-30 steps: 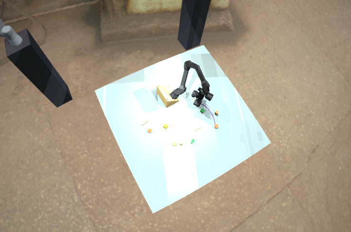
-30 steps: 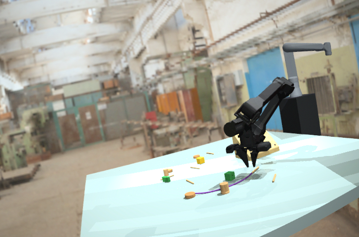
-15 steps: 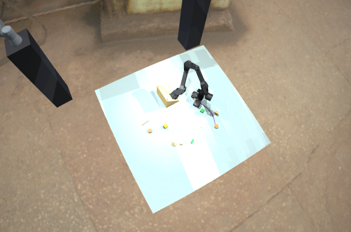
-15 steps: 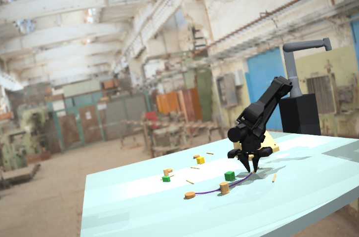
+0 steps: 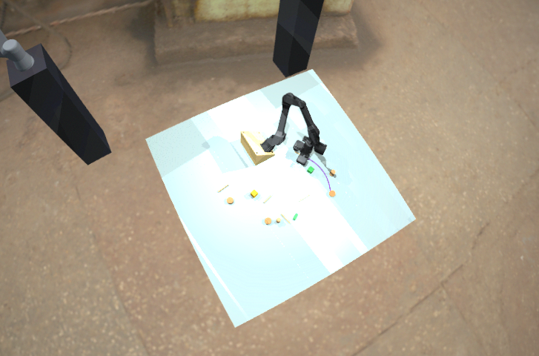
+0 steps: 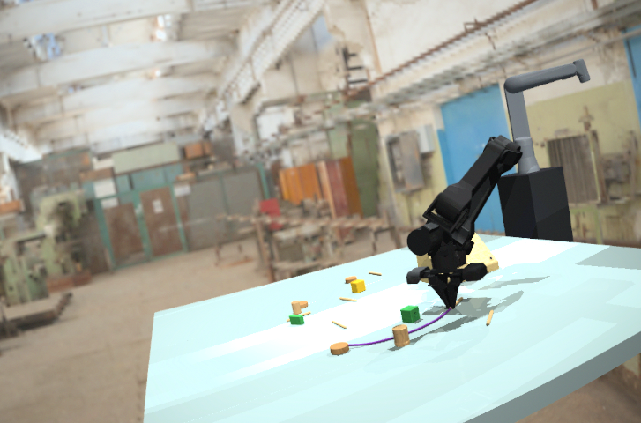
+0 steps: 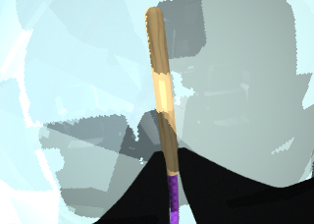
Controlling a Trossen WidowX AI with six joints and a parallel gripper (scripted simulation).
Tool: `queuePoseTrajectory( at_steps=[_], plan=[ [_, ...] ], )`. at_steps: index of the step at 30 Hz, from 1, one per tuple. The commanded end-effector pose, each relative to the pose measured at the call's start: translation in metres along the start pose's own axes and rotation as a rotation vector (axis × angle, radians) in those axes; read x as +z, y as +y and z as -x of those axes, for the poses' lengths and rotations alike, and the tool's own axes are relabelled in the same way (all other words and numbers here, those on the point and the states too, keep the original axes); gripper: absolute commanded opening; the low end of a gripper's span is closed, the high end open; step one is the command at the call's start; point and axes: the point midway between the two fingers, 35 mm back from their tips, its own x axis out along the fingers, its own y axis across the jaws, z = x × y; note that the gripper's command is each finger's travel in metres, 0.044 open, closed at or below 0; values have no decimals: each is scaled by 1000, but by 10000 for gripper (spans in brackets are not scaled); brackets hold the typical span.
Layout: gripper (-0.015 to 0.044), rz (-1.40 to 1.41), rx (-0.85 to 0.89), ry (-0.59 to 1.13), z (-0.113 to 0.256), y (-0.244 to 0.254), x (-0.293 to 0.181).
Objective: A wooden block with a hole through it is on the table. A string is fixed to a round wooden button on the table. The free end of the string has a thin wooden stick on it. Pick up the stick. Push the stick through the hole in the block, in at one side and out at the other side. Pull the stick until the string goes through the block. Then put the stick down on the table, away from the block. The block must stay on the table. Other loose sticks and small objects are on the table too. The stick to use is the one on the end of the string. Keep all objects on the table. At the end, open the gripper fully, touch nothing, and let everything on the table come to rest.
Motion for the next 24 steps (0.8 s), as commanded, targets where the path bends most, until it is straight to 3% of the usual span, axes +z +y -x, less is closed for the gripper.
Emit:
queuePoseTrajectory(
  at_steps=[1, 24],
  plan=[
    [0, 1, 0, 0, 0, 0, 0],
    [0, 2, 7, -5, 24, 2, -1]
  ],
)
